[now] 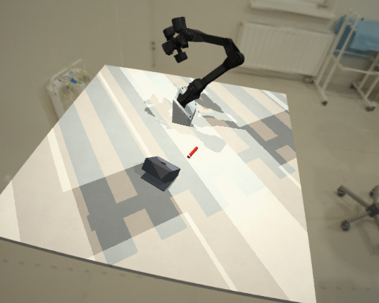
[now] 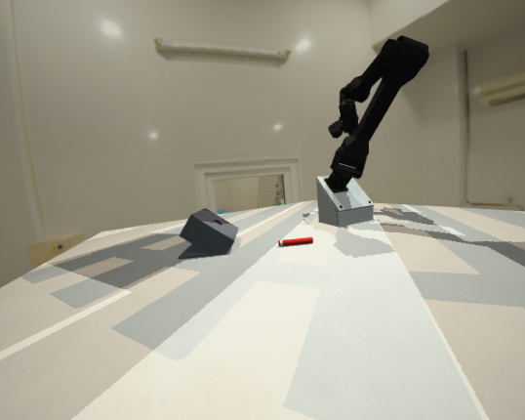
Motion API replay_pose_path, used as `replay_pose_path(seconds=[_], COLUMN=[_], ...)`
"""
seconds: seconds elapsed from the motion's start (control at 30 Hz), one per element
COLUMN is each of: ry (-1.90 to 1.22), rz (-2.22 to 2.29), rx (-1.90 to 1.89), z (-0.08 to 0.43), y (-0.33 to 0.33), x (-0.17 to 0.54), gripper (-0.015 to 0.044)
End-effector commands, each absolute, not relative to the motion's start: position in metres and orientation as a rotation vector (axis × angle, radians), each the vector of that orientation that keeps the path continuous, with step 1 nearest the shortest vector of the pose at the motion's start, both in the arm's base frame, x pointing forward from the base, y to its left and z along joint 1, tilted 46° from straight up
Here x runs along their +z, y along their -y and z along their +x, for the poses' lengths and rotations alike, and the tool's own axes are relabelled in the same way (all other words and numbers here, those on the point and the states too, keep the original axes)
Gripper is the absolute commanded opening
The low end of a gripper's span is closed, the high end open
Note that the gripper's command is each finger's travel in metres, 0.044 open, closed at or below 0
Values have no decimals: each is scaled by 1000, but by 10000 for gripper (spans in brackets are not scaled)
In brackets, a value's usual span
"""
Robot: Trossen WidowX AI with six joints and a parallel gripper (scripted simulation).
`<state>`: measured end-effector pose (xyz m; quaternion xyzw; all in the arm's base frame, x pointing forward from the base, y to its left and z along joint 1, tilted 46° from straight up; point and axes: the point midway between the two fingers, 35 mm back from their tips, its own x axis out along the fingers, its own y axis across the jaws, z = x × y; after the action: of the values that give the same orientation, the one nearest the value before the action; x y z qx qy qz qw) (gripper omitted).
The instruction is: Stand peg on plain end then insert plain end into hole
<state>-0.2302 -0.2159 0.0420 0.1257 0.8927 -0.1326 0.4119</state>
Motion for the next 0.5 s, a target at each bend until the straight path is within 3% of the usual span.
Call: replay_pose_path(seconds=[0.0, 0.47], ry=[-2175, -1824], rz=[231, 78], rx=[-366, -446], z=[-200, -59], y=[237, 293], x=[37, 24], gripper=[440, 440])
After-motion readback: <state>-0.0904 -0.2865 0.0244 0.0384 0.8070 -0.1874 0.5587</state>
